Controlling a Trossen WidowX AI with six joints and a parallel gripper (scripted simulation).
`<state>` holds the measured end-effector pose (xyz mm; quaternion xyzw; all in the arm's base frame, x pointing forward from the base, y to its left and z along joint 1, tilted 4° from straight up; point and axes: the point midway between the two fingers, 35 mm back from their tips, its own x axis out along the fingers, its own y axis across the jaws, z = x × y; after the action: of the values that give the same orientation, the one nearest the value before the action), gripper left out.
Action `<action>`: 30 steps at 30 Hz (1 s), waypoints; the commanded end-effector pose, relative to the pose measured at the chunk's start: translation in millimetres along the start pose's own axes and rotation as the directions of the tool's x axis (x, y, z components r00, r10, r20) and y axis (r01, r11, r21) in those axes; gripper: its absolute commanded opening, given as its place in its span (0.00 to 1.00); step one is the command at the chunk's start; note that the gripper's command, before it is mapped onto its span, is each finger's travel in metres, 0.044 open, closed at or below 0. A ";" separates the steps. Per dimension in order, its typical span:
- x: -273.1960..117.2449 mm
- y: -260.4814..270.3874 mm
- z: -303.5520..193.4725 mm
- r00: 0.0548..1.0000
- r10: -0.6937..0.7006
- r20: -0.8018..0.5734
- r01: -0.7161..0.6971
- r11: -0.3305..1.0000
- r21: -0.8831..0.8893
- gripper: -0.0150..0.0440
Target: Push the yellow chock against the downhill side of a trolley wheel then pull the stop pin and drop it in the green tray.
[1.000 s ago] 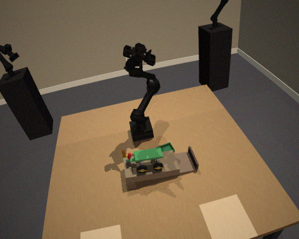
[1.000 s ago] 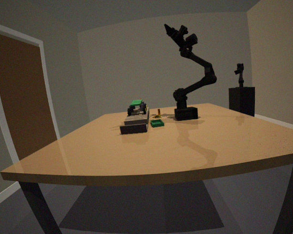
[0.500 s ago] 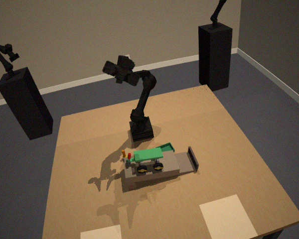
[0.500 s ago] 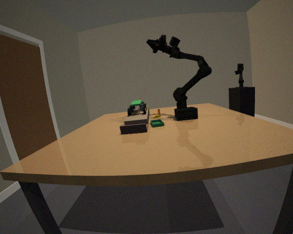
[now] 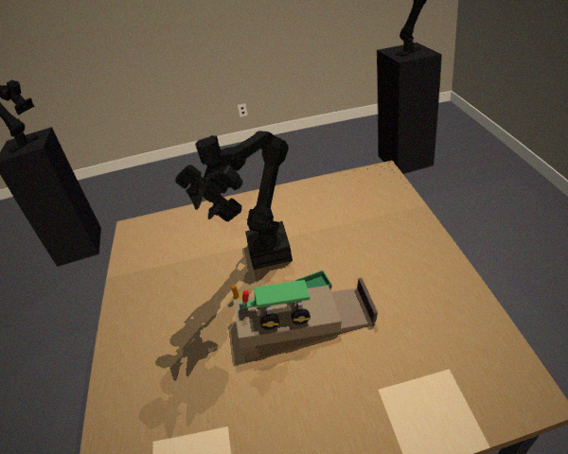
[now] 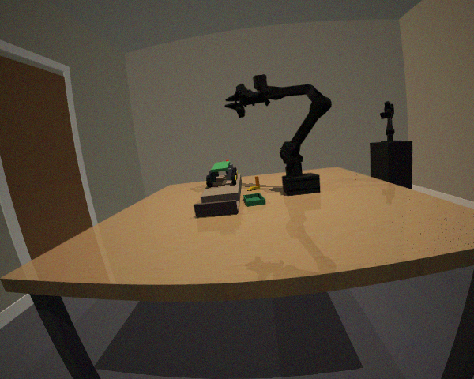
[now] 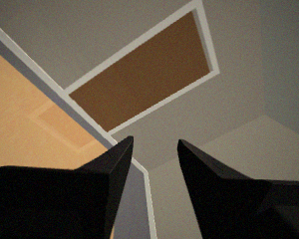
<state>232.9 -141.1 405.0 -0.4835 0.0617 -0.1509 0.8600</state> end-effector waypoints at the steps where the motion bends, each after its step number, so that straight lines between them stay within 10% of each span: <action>1: 11.6 21.0 -28.9 0.990 0.086 -0.108 -0.095 0.992 -0.087 0.58; 19: -3.9 158.7 -155.6 0.570 0.620 -0.539 -0.821 0.416 -0.390 0.58; 30: -66.7 222.4 -190.6 0.081 0.802 -0.592 -0.837 -0.267 -0.477 0.58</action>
<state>179.2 -172.0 124.6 -0.6176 0.4586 0.4447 0.4589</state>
